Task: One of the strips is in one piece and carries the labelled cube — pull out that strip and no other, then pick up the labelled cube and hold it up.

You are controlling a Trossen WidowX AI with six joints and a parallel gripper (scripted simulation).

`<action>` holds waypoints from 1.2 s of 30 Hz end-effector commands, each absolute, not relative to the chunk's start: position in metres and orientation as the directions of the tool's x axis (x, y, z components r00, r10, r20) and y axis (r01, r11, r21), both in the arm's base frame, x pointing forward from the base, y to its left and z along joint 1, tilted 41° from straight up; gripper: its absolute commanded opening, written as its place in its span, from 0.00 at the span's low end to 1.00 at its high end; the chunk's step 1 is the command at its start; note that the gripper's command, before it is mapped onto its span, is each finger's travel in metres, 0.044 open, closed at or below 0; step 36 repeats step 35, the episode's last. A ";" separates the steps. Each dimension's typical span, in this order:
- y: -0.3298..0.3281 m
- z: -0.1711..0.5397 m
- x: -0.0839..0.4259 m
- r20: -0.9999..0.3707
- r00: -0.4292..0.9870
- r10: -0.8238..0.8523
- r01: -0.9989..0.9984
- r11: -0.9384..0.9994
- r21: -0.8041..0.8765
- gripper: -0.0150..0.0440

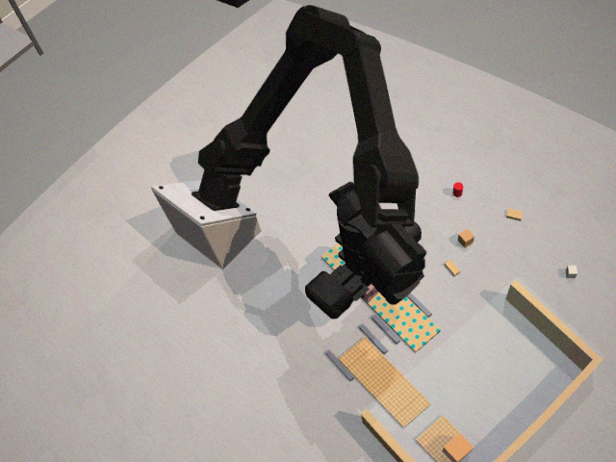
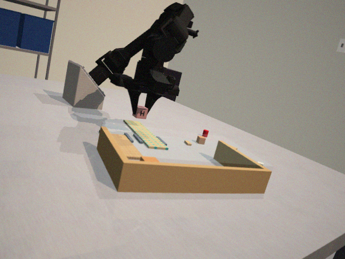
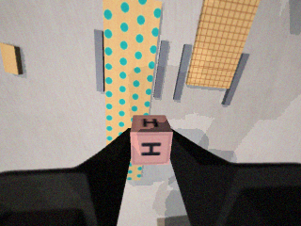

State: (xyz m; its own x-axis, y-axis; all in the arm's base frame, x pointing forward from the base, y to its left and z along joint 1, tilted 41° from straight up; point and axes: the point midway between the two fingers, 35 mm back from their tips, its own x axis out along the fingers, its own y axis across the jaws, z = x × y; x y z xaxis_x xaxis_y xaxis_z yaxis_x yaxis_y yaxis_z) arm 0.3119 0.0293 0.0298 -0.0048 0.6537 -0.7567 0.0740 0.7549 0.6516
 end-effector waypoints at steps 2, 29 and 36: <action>0.028 0.028 0.301 -0.760 -0.006 0.650 0.070 0.758 0.648 0.25; 0.005 0.055 0.301 -0.761 -0.006 0.649 0.070 0.759 0.647 0.25; 0.005 0.055 0.301 -0.761 -0.006 0.649 0.070 0.759 0.647 0.25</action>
